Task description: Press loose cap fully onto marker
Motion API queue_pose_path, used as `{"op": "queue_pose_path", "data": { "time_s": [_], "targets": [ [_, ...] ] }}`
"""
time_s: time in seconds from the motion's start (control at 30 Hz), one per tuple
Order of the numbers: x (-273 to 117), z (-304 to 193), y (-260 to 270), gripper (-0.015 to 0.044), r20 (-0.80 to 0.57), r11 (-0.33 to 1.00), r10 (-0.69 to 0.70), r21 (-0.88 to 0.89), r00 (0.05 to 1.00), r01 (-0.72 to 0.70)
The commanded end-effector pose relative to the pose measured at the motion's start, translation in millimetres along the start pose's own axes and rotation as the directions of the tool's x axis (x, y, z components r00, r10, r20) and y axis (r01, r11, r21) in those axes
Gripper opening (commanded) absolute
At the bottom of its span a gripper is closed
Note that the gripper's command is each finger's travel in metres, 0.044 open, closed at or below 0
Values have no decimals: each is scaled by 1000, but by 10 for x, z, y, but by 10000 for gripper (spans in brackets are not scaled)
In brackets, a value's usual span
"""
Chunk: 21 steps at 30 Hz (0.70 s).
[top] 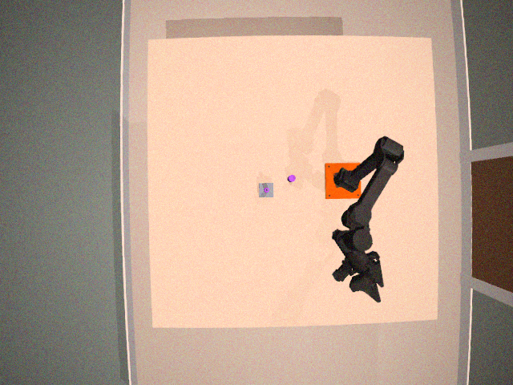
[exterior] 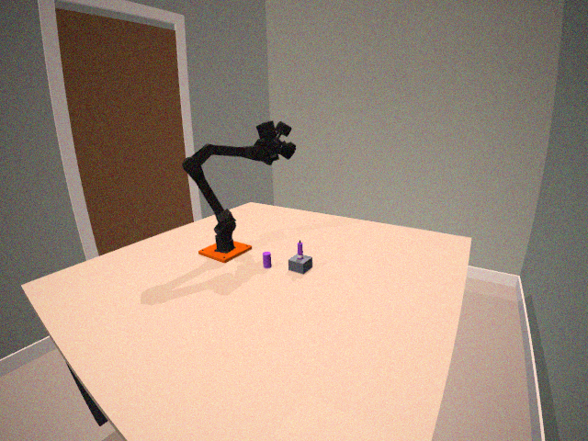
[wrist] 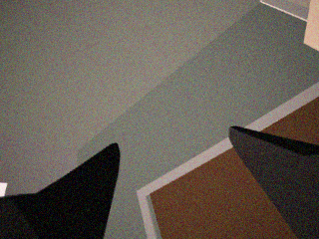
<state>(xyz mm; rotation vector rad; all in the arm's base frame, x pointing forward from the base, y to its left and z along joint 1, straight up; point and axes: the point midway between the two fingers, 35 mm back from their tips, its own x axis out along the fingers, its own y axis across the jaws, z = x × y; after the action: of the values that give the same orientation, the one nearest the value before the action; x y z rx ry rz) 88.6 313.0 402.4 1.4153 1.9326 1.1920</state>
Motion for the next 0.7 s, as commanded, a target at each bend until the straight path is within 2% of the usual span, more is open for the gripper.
{"op": "queue_pose_path", "data": {
  "time_s": [0.0,0.17,0.3,0.43,0.57,0.67],
  "targets": [
    [-9,26,6,374,11,1000,3,-1,1000,-3],
    [-334,684,99,249,291,998,58,-43,955,-47],
    [-779,1222,89,249,535,997,62,-69,843,-30],
    [-1330,1645,-20,249,736,998,17,-53,676,33],
    [-1939,1918,-226,249,875,993,-77,22,478,119],
    [-2406,2007,-435,249,930,976,-174,118,323,185]
  ]
}}
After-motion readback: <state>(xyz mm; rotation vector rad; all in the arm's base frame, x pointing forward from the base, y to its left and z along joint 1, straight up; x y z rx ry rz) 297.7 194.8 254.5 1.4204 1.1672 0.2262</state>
